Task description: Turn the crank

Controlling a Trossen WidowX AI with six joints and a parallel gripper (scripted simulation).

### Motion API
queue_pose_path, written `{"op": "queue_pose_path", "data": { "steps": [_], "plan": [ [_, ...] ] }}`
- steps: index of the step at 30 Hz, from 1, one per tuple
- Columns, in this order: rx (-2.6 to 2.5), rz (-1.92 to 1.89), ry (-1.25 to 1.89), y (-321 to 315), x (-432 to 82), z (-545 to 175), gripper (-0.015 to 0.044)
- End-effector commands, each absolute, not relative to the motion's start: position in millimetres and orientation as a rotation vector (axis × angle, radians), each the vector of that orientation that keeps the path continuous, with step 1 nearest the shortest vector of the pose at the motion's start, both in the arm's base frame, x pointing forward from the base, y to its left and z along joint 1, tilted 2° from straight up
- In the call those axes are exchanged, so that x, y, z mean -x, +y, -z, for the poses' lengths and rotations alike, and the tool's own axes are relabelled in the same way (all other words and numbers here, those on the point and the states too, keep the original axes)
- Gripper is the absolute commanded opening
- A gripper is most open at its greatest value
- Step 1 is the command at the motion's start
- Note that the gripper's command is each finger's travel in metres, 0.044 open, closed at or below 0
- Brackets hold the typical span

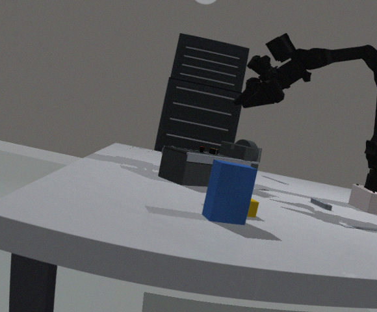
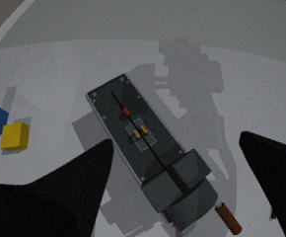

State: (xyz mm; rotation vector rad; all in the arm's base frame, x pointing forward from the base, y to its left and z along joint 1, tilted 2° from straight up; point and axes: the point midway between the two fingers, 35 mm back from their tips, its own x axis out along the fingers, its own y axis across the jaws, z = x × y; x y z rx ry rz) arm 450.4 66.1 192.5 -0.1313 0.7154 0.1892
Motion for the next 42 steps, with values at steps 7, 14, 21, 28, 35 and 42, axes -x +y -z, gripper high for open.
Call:
{"op": "queue_pose_path", "data": {
  "steps": [7,14,21,28,35,42],
  "plan": [
    [0.142,-0.205,0.767,74,-460,-138,0.044],
    [0.142,-0.205,0.767,75,-459,-120,0.044],
    [0.142,-0.205,0.767,75,-459,-120,0.044],
    [0.142,-0.205,0.767,75,-459,-120,0.044],
    [0.138,-0.204,0.763,74,-460,-148,0.044],
    [0.144,-0.21,0.769,71,-457,-179,0.044]
  ]
}}
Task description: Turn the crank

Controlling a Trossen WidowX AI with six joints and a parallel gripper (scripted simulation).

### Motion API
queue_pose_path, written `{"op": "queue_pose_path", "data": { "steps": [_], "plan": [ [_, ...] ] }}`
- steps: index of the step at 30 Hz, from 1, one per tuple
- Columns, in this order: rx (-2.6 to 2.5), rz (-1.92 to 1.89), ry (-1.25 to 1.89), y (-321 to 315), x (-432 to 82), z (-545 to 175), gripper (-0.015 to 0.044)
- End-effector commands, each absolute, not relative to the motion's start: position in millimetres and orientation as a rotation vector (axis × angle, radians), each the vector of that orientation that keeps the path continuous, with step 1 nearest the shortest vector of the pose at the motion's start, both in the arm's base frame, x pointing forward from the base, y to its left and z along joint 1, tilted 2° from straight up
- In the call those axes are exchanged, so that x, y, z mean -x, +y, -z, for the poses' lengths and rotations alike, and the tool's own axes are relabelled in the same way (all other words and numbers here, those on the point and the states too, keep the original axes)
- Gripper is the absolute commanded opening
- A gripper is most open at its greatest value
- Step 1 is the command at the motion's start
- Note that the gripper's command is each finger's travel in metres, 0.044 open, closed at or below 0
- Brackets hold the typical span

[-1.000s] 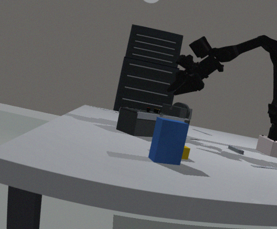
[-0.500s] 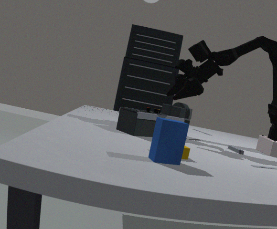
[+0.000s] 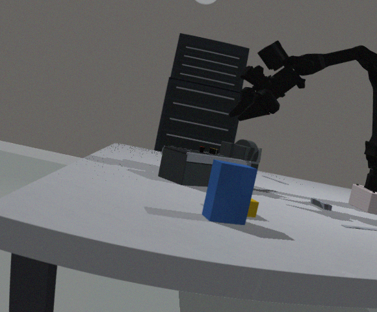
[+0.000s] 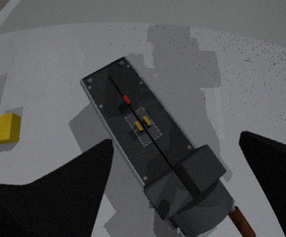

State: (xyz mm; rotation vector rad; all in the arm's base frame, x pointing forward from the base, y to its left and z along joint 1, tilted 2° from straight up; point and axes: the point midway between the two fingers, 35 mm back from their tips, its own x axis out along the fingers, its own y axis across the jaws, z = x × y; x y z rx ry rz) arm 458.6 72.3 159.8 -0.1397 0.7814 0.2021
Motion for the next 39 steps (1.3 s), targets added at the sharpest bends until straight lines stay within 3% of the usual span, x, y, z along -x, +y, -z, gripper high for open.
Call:
{"op": "queue_pose_path", "data": {
  "steps": [1,24,39],
  "plan": [
    [0.152,-0.221,0.776,68,-456,-178,0.044],
    [0.295,-0.738,0.721,-46,-407,-168,0.044],
    [0.296,-0.758,0.697,-50,-407,-141,0.044]
  ]
}}
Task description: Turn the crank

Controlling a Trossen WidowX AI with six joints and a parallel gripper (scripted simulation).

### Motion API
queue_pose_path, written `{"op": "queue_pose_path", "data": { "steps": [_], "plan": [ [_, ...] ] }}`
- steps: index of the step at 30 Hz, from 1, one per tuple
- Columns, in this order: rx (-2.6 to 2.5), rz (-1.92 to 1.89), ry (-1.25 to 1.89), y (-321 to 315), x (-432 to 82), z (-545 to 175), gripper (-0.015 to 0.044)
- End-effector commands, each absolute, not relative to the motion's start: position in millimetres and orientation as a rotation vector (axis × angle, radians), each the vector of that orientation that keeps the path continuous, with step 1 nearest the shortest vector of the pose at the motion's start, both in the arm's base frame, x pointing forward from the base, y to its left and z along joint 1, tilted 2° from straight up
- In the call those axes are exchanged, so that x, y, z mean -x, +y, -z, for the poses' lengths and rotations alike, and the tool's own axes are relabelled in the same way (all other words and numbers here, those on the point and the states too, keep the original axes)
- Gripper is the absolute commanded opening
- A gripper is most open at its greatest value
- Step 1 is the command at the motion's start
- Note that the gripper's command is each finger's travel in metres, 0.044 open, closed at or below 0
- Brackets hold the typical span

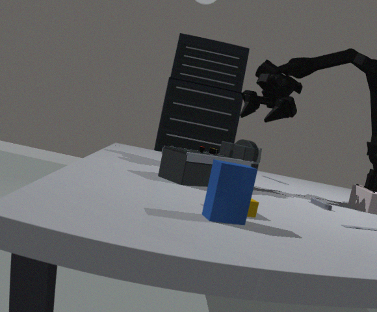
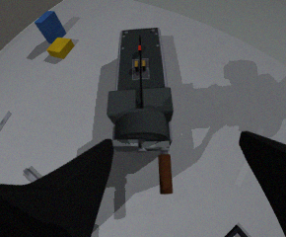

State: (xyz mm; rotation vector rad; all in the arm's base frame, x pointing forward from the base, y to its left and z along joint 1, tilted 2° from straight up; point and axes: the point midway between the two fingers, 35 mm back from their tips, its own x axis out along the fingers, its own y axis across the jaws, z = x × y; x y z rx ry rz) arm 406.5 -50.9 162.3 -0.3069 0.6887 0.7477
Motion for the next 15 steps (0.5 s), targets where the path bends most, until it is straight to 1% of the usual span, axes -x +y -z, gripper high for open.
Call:
{"op": "queue_pose_path", "data": {
  "steps": [1,8,15],
  "plan": [
    [0.296,-0.758,0.697,-50,-407,-136,0.044],
    [0.296,-0.758,0.697,-48,-406,-100,0.044],
    [0.296,-0.758,0.697,-48,-406,-96,0.044]
  ]
}}
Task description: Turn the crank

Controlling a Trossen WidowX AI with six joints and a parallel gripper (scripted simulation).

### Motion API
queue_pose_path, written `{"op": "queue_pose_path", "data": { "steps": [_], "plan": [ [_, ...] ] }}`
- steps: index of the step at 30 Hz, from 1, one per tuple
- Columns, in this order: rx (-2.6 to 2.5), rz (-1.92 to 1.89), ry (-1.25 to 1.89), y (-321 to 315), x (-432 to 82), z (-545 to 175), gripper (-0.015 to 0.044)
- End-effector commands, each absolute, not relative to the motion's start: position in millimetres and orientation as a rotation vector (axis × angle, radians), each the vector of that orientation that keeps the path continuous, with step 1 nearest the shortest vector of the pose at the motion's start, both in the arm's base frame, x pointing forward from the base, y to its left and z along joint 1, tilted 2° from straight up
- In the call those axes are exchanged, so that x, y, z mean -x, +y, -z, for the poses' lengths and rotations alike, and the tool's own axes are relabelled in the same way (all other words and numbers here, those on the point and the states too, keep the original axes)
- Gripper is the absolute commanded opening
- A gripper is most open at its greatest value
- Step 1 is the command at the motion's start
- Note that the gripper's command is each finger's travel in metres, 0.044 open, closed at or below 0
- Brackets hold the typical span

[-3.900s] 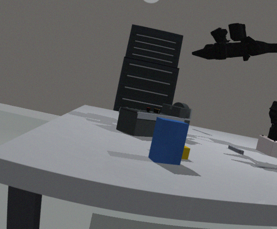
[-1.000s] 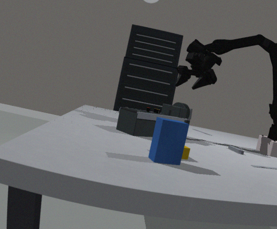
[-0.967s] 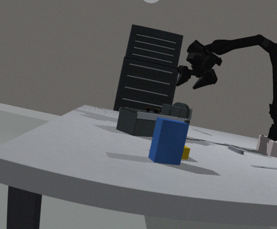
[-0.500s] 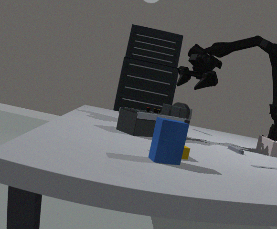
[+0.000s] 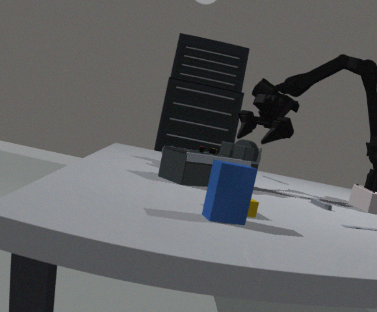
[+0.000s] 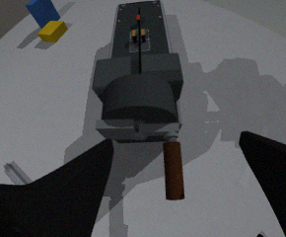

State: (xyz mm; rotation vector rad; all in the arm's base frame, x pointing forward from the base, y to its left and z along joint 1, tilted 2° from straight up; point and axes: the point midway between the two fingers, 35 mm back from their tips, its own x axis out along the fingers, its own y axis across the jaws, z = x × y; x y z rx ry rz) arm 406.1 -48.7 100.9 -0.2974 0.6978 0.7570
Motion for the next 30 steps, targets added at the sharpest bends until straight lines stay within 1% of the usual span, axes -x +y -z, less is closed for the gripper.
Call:
{"op": "queue_pose_path", "data": {
  "steps": [1,30],
  "plan": [
    [0.296,-0.758,0.697,-48,-406,-94,0.044],
    [0.296,-0.759,0.697,-47,-408,-47,0.044]
  ]
}}
